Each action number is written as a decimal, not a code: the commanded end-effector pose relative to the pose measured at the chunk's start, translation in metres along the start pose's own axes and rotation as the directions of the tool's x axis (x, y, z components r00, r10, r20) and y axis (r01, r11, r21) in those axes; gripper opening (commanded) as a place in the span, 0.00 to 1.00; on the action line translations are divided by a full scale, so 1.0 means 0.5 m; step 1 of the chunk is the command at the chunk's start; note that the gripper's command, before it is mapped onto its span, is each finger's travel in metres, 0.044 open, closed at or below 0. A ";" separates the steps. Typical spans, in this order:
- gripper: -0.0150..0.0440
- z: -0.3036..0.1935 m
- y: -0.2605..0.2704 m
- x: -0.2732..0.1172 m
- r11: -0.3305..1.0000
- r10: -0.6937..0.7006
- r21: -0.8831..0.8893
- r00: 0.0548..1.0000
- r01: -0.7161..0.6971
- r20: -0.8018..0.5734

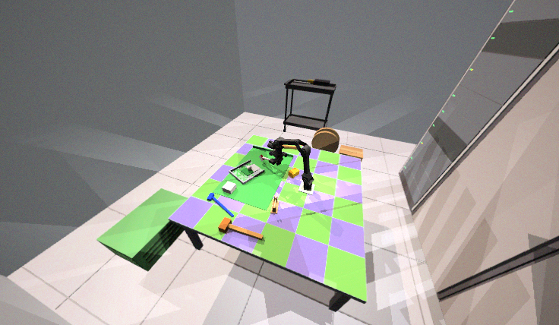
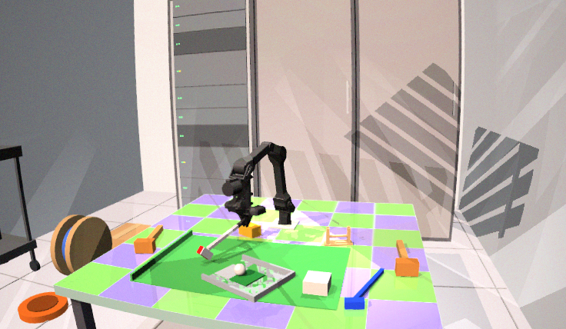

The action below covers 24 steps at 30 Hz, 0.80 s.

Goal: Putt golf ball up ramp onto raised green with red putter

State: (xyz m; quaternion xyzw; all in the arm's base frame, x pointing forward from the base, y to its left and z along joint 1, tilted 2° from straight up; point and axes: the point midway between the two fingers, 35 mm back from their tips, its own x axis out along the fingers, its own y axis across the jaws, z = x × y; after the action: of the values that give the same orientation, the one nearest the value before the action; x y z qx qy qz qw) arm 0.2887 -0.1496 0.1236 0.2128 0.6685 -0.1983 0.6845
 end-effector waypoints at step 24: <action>0.25 0.000 0.002 -0.066 1.000 0.001 0.000 1.000 -0.001 0.007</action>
State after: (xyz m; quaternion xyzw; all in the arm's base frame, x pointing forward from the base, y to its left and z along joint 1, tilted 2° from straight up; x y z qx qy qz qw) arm 0.2875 -0.1489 0.1566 0.2127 0.6678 -0.1984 0.6851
